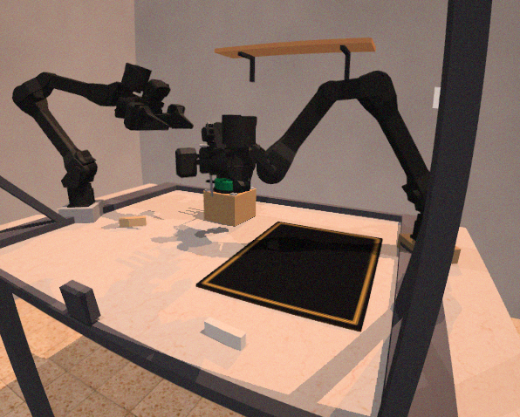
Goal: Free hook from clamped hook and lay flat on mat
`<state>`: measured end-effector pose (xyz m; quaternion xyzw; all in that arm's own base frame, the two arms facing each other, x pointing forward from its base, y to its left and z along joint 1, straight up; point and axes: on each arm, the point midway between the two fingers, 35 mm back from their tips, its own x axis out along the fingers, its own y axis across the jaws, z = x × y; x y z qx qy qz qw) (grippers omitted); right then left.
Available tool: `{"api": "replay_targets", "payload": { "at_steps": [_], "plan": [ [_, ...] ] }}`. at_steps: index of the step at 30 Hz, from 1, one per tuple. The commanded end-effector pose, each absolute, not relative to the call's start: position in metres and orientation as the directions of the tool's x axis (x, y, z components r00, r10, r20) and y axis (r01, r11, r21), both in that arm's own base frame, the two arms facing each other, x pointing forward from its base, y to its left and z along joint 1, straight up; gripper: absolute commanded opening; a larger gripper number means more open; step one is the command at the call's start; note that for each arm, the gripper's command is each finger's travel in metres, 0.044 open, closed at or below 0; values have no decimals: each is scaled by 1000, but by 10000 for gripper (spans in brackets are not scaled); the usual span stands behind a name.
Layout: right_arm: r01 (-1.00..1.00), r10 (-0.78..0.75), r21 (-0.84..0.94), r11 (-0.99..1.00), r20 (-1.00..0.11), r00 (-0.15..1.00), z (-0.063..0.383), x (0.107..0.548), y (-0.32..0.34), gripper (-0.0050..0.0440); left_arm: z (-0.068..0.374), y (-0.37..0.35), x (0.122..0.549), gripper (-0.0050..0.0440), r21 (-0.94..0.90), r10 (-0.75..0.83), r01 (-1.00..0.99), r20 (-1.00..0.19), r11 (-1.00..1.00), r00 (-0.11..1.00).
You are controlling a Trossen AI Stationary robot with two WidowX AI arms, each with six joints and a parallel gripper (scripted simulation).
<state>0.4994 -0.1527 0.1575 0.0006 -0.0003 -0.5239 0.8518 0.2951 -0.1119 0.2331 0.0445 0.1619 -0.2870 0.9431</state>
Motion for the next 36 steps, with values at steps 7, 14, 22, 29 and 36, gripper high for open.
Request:
{"api": "replay_targets", "payload": {
  "at_steps": [7,14,22,29,36],
  "plan": [
    [892,-893,30,451,17,451,172,495,-161,0,240,-112,295,440,-6,-531,557,-315,830,787],
    [892,-893,29,451,18,451,172,490,-168,0,240,-112,295,440,-6,-531,557,-315,830,787],
    [892,-893,29,451,18,451,172,487,-172,0,240,-112,295,440,-6,-531,557,-315,830,787],
    [892,-893,28,451,18,451,172,484,-171,0,240,-112,295,440,-6,-531,557,-315,830,787],
    [892,-893,28,451,17,451,171,473,-162,0,240,-112,295,440,-6,-531,557,-315,830,787]
  ]
}}
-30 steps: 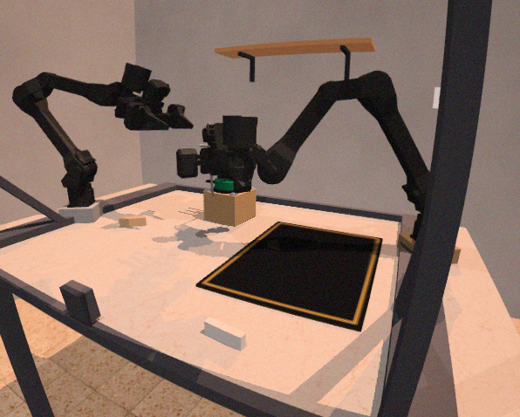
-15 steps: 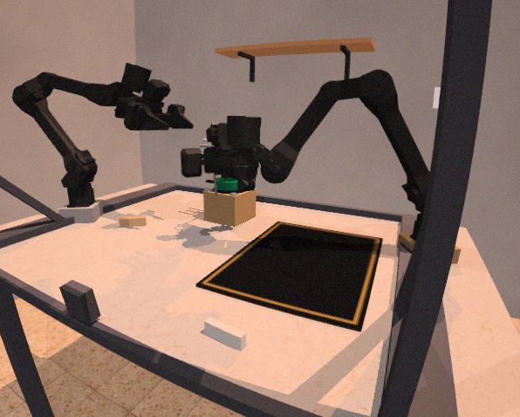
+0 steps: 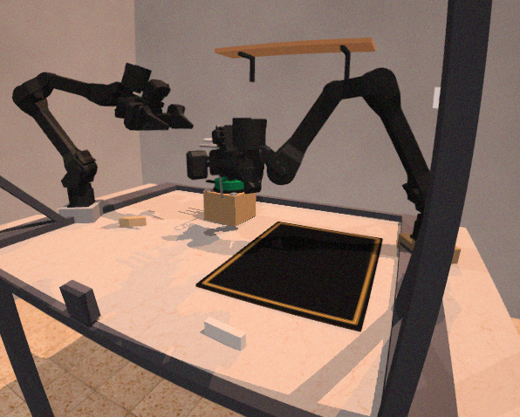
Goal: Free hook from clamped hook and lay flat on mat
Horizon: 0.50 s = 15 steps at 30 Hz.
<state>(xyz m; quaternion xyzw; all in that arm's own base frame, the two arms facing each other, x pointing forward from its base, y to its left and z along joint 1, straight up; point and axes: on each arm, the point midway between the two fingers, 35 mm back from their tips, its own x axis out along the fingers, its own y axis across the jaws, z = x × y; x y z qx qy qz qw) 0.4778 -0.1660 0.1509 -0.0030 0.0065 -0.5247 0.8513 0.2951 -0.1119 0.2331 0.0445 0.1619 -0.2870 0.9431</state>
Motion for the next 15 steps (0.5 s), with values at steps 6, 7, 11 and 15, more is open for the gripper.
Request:
{"api": "replay_targets", "payload": {
  "at_steps": [6,7,11,15],
  "plan": [
    [892,-893,27,451,15,451,171,459,-151,0,240,-112,295,440,-6,-531,557,-315,830,787],
    [892,-893,27,451,15,451,171,456,-149,0,240,-112,295,440,-6,-531,557,-315,830,787],
    [892,-893,27,451,14,451,170,446,-143,0,240,-112,295,440,-6,-531,557,-315,830,787],
    [892,-893,26,451,13,451,169,435,-136,0,240,-112,295,440,-6,-531,557,-315,830,787]
  ]
}}
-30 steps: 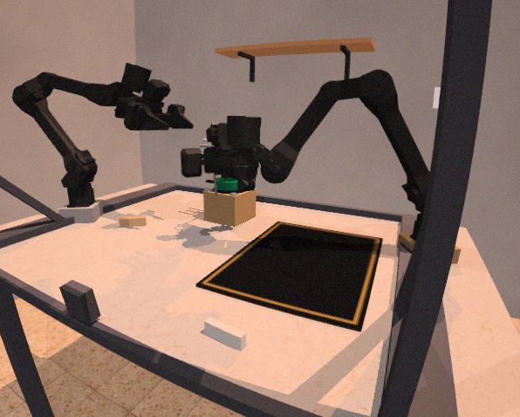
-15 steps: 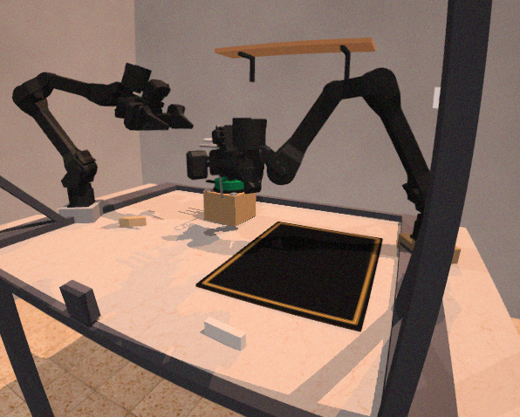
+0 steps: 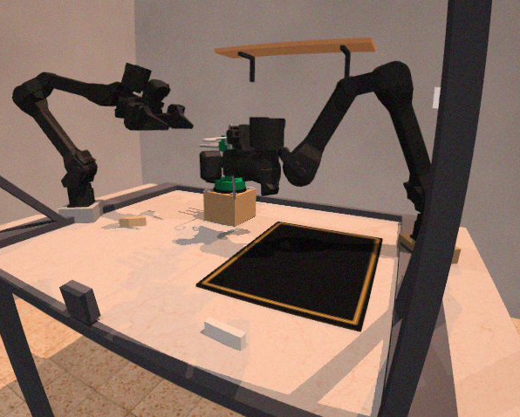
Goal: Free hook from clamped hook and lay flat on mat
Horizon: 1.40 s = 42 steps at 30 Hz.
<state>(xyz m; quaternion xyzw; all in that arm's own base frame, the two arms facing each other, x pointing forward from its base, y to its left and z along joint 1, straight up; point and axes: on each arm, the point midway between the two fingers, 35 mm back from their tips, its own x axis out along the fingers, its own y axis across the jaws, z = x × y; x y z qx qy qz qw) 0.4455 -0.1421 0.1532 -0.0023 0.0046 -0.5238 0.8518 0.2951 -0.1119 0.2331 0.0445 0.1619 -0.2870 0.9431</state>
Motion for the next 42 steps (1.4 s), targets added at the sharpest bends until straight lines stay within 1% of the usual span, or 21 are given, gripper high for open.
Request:
{"api": "replay_targets", "payload": {
  "at_steps": [1,13,42],
  "plan": [
    [892,-893,26,451,13,451,169,435,-136,0,240,-112,295,440,-6,-531,557,-315,830,787],
    [892,-893,25,451,12,451,167,412,-124,0,240,-112,295,440,-6,-531,557,-315,830,787],
    [892,-893,25,451,12,451,167,411,-124,0,240,-112,295,440,-6,-531,557,-315,830,787]
  ]
}}
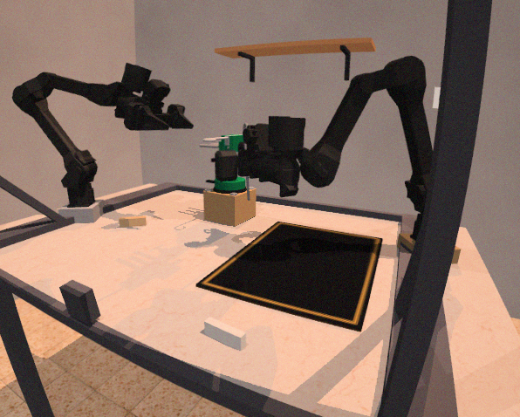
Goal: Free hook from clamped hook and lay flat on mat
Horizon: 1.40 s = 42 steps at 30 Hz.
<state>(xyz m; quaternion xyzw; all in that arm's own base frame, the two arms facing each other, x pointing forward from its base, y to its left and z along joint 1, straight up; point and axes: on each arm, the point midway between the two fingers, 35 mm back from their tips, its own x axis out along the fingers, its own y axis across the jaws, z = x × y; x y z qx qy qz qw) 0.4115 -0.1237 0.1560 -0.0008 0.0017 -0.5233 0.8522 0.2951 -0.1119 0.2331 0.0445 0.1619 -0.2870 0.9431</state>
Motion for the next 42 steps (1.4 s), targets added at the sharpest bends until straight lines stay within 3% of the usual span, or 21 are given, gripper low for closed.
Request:
{"api": "replay_targets", "payload": {
  "at_steps": [1,12,42],
  "plan": [
    [892,-893,25,451,12,451,167,411,-124,0,240,-112,295,440,-6,-531,557,-315,830,787],
    [890,-890,26,455,4,455,165,412,-122,0,240,-112,295,440,-6,-531,557,-315,830,787],
    [860,-847,53,508,-147,510,132,408,-85,0,240,-112,295,440,-6,-531,557,-315,830,787]
  ]
}}
